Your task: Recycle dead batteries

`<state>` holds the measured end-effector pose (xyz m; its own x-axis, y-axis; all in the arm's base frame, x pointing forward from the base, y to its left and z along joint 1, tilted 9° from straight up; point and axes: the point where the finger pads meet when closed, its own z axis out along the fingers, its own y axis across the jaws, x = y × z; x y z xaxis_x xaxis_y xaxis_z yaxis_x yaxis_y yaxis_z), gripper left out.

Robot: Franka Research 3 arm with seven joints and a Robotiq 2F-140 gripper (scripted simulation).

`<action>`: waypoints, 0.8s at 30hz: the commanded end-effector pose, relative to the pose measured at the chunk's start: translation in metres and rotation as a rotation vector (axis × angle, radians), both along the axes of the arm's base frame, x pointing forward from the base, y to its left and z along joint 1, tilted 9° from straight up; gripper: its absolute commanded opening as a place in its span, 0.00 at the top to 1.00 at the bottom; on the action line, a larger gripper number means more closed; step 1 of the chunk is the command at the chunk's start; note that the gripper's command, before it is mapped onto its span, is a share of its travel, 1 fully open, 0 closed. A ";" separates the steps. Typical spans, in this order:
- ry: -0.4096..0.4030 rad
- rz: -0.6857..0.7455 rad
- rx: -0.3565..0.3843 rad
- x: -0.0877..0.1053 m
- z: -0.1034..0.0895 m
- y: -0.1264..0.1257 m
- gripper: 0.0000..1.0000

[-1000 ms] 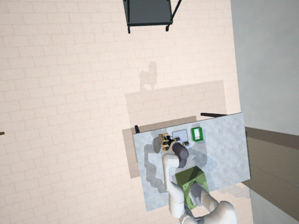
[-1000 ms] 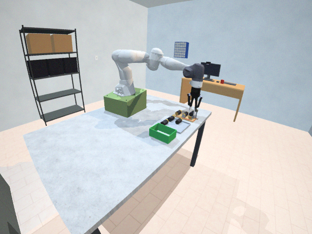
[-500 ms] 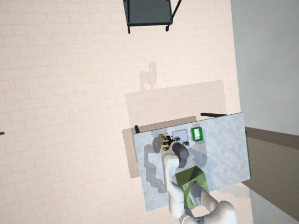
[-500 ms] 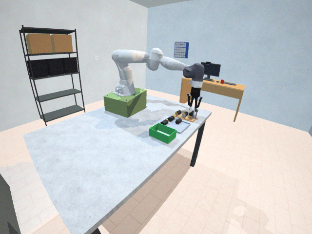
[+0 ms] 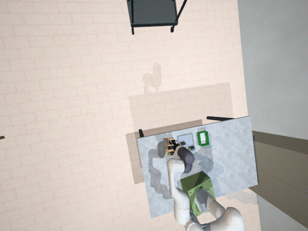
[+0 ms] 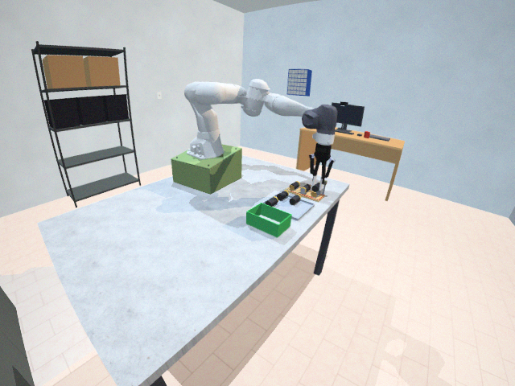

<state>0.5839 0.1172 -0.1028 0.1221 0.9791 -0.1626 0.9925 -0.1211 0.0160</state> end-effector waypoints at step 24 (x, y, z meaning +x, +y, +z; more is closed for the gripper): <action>-0.002 0.005 0.000 0.000 -0.029 -0.005 0.84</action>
